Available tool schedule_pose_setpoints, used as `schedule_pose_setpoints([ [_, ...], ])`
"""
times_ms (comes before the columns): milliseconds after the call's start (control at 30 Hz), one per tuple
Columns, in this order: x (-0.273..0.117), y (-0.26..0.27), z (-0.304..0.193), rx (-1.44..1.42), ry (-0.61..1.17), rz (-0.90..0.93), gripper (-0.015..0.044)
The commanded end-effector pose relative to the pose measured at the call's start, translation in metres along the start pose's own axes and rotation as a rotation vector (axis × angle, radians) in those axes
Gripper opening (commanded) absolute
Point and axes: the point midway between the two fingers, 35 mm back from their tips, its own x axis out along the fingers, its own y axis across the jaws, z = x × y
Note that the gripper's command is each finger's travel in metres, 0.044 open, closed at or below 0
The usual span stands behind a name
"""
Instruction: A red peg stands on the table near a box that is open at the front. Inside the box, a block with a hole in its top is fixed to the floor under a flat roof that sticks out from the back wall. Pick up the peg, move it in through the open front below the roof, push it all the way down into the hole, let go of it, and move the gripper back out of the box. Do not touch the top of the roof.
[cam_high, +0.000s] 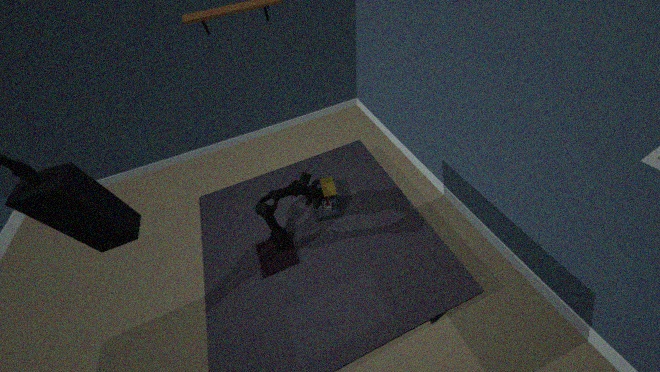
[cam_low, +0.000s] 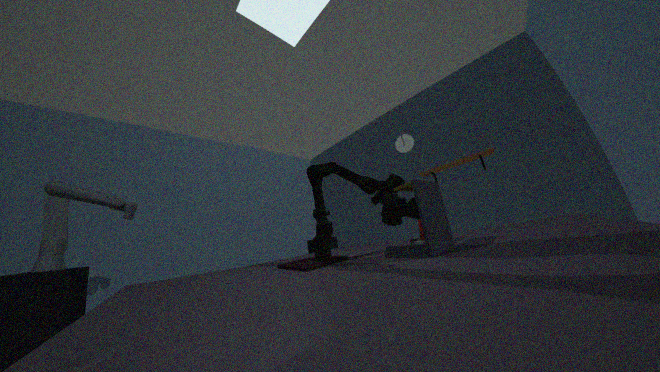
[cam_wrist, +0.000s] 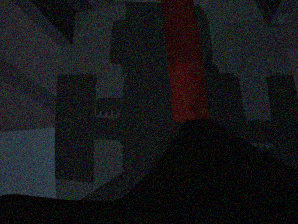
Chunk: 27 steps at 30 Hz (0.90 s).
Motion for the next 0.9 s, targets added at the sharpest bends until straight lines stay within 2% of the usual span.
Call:
schedule_pose_setpoints([
  [0, 0.008, 0.003, 0.017, -0.029, -0.038, 0.016, 0.0000],
  [200, 0.008, 0.004, 0.017, -0.029, -0.038, 0.016, 0.0000],
  [467, -0.018, 0.007, 0.030, -0.029, -0.042, 0.016, 0.0210],
  [600, -0.028, 0.009, 0.035, -0.029, -0.042, 0.016, 0.0220],
  [867, -0.059, 0.007, 0.040, -0.026, -0.056, 0.018, 0.0430],
])
